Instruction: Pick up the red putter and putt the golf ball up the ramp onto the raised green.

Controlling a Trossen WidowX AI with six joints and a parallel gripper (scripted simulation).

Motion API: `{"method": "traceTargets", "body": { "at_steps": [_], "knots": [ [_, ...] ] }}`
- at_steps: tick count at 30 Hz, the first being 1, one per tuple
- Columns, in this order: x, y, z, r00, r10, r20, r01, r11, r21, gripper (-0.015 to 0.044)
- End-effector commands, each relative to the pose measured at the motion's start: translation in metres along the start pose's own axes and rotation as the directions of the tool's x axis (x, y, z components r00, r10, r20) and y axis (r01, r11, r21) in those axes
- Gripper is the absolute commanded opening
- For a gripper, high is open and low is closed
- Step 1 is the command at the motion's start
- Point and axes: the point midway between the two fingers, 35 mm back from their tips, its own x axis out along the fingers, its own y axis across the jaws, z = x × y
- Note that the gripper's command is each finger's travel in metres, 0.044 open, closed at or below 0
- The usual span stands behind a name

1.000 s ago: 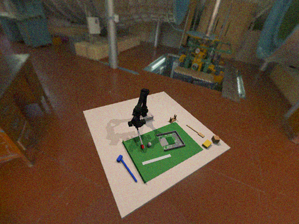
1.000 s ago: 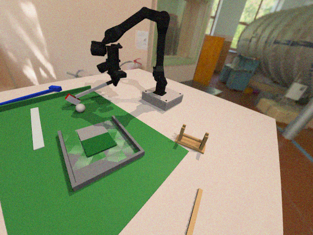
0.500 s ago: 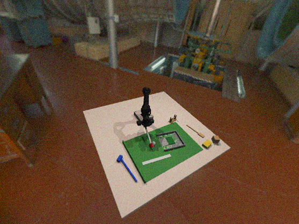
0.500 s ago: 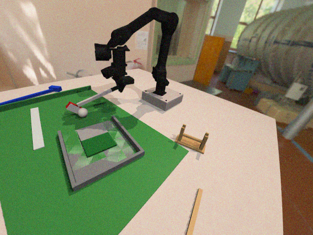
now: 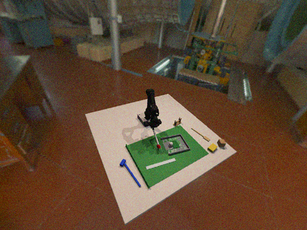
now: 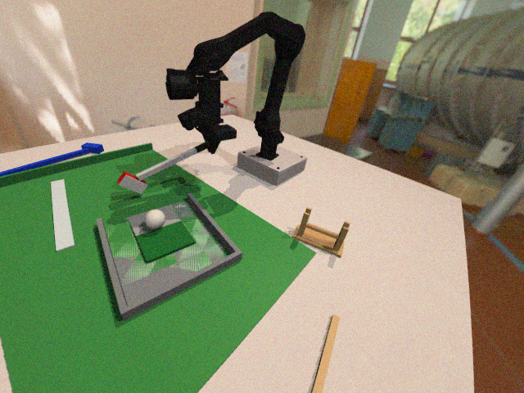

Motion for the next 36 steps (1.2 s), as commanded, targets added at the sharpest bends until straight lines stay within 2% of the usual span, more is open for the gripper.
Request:
{"method": "traceTargets", "body": {
  "at_steps": [1,6,36],
  "knots": [
    [-0.025,0.0,0.004,1.0,-0.002,0.025,0.002,1.0,0.006,0.0],
    [-0.043,0.0,0.001,1.0,-0.002,0.025,0.002,1.0,0.006,0.0],
    [-0.035,0.0,0.001,1.0,-0.002,0.018,0.002,1.0,0.0,0.0]
  ]
}}
